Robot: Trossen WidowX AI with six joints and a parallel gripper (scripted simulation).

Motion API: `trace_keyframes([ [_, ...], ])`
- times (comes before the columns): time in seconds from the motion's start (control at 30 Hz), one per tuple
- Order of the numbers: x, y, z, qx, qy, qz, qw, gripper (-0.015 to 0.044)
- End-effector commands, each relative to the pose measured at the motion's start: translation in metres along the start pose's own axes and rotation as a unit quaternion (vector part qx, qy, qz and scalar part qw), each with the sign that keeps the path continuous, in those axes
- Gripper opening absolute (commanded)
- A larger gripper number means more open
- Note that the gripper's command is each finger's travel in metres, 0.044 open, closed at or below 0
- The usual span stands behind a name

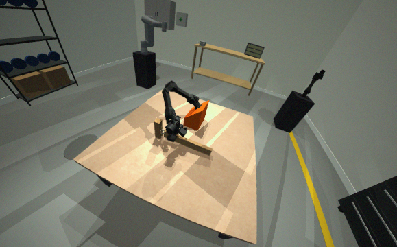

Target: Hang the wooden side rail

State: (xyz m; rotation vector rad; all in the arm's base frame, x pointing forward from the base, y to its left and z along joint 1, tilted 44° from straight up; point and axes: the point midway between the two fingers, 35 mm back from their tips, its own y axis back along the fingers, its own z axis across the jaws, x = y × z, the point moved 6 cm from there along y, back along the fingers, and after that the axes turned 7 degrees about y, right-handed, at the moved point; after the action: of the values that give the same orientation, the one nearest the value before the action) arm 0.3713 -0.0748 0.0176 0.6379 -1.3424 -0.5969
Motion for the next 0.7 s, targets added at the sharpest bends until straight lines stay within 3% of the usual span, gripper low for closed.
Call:
trace_keyframes([
  [0.0,0.0005,0.0037,-0.0017,0.005,0.002,0.001,1.000,0.0000],
  [0.67,0.0030,0.0042,-0.0029,0.005,0.002,0.001,1.000,0.0000],
])
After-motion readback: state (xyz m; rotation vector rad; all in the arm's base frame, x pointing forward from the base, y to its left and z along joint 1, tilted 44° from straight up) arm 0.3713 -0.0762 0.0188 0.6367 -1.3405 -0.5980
